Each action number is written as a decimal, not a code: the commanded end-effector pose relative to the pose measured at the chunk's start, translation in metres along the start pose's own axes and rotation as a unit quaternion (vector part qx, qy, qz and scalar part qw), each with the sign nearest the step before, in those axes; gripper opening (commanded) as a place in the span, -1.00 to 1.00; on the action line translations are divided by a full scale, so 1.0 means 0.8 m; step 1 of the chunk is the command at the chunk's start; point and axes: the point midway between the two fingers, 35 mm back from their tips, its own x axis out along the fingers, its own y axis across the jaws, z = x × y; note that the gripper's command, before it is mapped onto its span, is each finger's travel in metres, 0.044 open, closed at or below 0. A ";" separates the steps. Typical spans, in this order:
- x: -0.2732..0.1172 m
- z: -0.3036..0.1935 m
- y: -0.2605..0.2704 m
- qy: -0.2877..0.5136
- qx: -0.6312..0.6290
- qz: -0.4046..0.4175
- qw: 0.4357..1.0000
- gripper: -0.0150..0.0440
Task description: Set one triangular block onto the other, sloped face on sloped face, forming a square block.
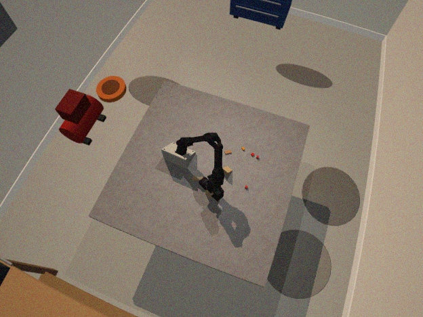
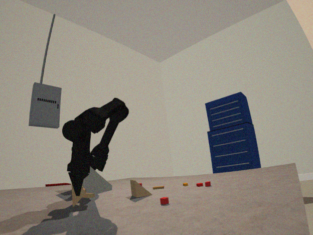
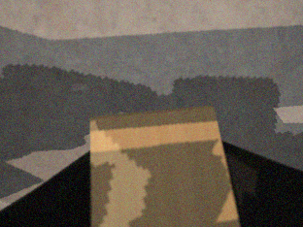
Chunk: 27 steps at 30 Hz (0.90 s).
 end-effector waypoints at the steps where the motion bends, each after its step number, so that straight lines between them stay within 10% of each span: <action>1: -0.005 -0.010 -0.002 -0.052 -0.001 -0.005 0.999 -0.49; 20: -0.001 -0.054 -0.002 -0.286 -0.003 -0.006 0.958 -0.49; 27: 0.000 -0.046 0.001 -0.249 -0.001 0.001 0.968 0.13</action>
